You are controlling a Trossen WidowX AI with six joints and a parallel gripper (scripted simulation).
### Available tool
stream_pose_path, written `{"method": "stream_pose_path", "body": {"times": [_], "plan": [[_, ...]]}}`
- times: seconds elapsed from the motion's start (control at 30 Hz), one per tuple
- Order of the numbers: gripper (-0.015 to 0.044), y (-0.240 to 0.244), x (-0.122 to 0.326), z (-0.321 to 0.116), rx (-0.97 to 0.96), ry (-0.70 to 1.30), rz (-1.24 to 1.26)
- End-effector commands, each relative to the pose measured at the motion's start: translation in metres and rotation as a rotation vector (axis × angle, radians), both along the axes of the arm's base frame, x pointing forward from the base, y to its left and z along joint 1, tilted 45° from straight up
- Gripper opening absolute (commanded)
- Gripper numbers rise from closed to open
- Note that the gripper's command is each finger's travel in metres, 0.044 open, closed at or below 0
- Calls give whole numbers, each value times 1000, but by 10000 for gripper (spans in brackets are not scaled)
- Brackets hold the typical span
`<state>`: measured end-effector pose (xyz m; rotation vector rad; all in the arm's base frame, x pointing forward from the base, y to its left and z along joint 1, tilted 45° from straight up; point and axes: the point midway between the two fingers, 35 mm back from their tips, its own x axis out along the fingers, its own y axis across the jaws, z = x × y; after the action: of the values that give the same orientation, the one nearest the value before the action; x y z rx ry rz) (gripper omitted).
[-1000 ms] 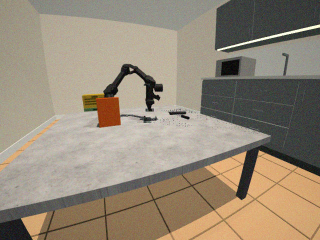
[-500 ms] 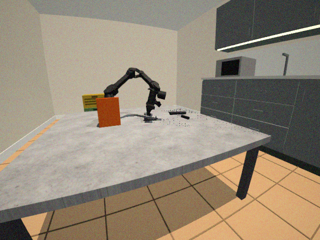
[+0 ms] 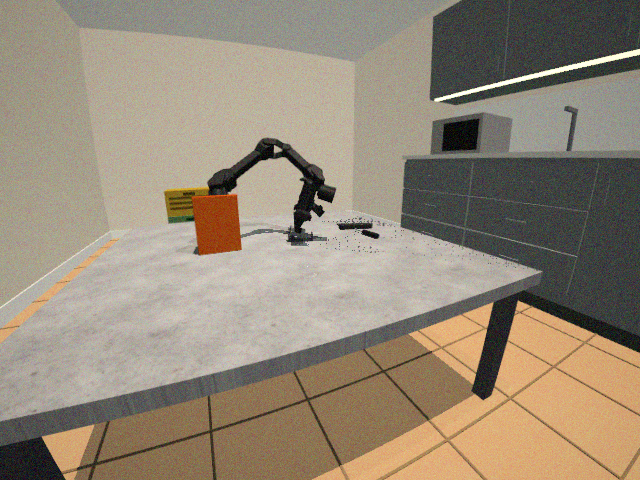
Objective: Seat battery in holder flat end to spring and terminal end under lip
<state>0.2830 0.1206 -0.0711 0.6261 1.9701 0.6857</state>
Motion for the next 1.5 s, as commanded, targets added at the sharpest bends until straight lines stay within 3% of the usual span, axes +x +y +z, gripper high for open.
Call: {"method": "stream_pose_path", "body": {"times": [0.0, 1.47], "plan": [[82, 0, -1, -3, -1, 15, 18], [82, 8, 6, -12, 28, 142, 138]]}}
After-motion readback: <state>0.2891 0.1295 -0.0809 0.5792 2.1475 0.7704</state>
